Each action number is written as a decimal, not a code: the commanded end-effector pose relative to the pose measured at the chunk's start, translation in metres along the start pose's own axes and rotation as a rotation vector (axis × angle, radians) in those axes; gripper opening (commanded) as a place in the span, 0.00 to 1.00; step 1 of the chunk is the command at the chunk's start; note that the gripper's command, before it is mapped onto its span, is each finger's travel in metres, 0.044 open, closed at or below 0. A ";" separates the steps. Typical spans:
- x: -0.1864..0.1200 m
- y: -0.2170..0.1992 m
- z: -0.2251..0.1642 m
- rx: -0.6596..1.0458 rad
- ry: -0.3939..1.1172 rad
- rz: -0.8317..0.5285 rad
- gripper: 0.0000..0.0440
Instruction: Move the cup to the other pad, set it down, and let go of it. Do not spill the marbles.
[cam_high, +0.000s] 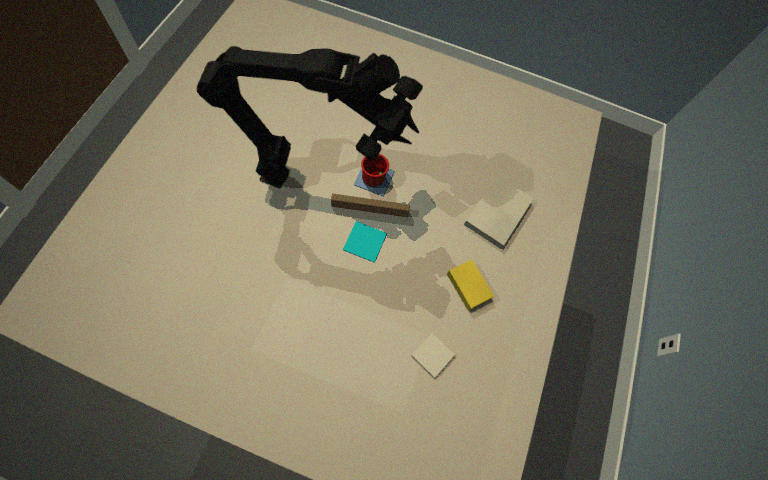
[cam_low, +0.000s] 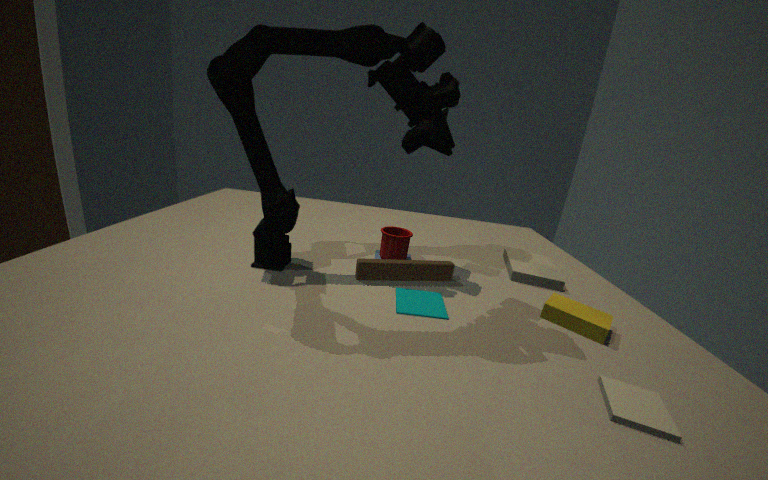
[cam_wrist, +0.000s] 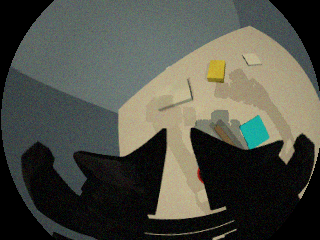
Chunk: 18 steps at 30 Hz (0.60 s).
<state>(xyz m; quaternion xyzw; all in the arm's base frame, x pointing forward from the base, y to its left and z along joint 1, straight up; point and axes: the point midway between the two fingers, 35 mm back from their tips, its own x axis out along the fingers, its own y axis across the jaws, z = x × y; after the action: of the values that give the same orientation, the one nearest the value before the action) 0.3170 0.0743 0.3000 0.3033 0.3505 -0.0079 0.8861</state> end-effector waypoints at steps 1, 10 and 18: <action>0.001 0.003 -0.004 0.037 0.039 -0.013 0.28; 0.006 0.004 -0.020 0.142 0.149 -0.094 0.28; 0.011 -0.001 -0.035 0.209 0.235 -0.190 0.26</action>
<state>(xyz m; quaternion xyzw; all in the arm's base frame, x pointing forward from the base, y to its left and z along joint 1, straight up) 0.3049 0.0933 0.2749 0.3555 0.4659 -0.0841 0.8059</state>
